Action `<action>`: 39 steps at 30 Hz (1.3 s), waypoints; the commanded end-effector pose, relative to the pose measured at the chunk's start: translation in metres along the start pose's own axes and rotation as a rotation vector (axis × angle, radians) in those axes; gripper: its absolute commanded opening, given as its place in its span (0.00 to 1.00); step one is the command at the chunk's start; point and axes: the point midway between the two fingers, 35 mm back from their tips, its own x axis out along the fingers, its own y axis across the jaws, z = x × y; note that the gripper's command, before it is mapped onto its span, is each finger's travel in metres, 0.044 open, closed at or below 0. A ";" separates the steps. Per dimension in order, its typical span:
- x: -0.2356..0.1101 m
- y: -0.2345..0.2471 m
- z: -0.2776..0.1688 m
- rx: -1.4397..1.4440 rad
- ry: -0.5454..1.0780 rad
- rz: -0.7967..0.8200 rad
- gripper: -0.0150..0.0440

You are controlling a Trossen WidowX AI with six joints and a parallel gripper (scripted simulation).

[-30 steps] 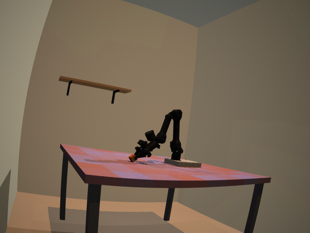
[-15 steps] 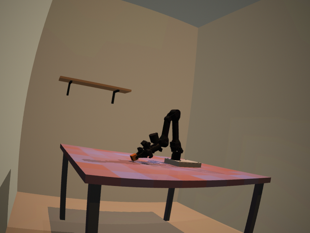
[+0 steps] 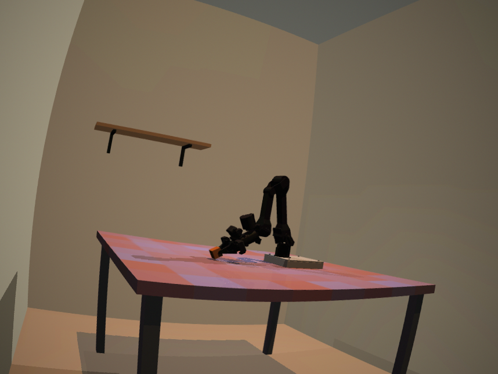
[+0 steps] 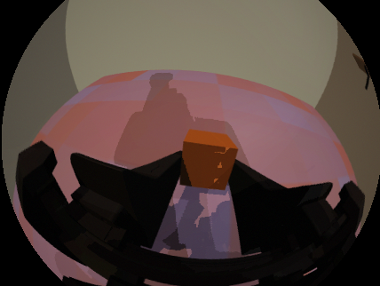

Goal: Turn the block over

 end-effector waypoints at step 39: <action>0.000 -0.001 0.000 -0.005 -0.003 -0.005 1.00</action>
